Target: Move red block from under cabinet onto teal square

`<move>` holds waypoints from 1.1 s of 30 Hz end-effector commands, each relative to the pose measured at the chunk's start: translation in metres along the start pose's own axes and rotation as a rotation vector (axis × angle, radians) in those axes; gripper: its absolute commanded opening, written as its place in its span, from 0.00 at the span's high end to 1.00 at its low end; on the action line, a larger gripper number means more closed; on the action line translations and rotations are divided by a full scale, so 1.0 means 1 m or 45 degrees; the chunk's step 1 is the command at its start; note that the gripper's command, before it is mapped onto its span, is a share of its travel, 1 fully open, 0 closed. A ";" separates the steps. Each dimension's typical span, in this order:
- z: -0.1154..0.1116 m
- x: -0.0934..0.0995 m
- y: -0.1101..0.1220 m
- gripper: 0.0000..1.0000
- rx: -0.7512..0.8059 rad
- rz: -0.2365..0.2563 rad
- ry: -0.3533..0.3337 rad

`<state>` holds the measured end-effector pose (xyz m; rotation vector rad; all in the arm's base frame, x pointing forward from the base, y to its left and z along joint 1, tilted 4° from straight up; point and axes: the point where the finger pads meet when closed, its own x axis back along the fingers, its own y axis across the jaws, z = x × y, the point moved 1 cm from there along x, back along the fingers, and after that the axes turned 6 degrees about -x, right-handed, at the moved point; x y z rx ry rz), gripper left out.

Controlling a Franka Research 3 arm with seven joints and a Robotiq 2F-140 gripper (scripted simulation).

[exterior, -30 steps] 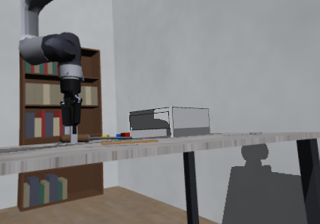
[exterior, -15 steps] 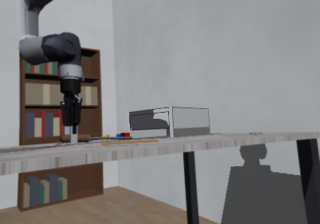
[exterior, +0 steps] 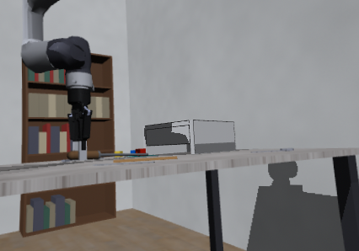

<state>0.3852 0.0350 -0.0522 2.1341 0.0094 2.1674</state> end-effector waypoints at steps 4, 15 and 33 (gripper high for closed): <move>0.001 0.001 -0.001 1.00 -0.007 0.003 0.007; 0.012 0.001 0.008 1.00 -0.009 0.003 0.007; 0.012 0.001 0.008 1.00 -0.009 0.003 0.007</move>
